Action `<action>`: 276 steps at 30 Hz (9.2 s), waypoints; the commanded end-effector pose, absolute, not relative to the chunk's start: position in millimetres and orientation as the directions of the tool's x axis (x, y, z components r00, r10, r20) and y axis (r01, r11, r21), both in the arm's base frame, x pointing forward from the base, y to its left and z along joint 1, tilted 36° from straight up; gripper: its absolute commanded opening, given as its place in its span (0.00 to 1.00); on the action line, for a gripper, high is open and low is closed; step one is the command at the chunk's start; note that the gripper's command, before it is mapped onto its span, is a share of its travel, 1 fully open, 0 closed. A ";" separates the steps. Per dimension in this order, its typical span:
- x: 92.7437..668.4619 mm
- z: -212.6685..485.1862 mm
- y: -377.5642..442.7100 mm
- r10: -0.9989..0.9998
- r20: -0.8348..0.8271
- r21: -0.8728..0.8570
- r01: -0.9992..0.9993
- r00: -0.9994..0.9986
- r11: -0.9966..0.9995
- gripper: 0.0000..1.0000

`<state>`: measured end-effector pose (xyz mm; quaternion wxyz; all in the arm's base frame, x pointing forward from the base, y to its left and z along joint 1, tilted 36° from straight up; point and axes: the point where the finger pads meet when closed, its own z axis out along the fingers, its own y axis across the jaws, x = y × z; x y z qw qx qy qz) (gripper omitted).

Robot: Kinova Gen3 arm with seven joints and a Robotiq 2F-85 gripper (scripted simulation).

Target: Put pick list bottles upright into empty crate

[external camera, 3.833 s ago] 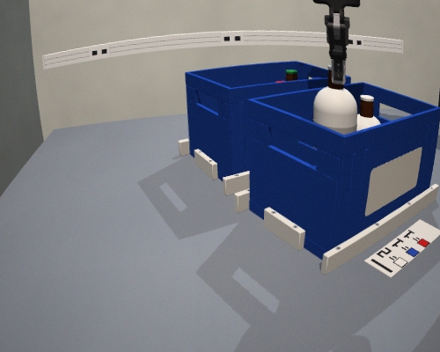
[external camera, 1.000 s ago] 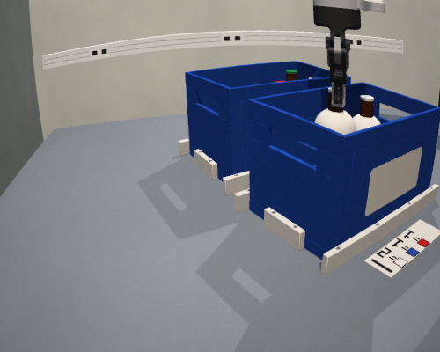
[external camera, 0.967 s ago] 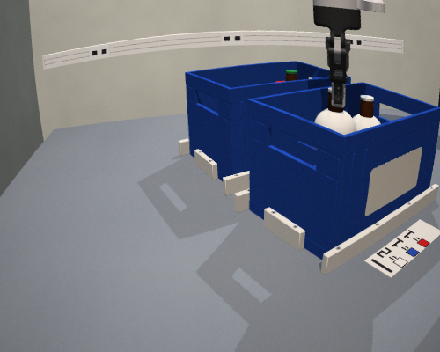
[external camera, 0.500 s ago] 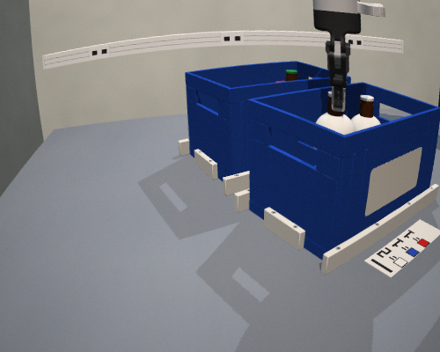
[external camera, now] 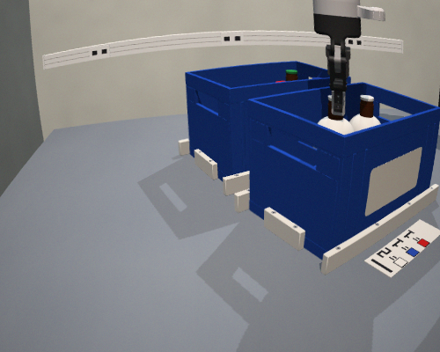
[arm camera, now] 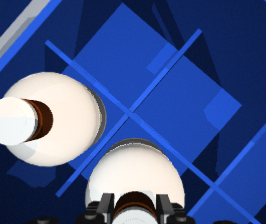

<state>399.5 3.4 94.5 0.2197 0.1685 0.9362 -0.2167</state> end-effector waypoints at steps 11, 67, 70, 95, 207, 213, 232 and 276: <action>401.7 90.1 1.3 0.220 -0.485 -0.331 0.410 -0.846 0.850 0.10; 404.0 84.6 -2.0 0.220 -0.485 -0.331 0.410 -0.846 0.850 0.67; 404.0 84.6 -2.0 0.220 -0.485 -0.331 0.410 -0.846 0.850 0.67; 404.0 84.6 -2.1 0.220 -0.485 -0.331 0.410 -0.846 0.850 0.67; 375.2 153.3 38.7 0.220 -0.485 -0.331 0.410 -0.846 0.850 0.67; 373.9 166.5 15.5 0.220 -0.485 -0.331 0.410 -0.846 0.850 0.67; 357.1 203.6 -59.2 0.220 -0.485 -0.331 0.410 -0.846 0.850 0.67; 349.6 219.0 -129.3 0.220 -0.485 -0.331 0.410 -0.846 0.850 0.67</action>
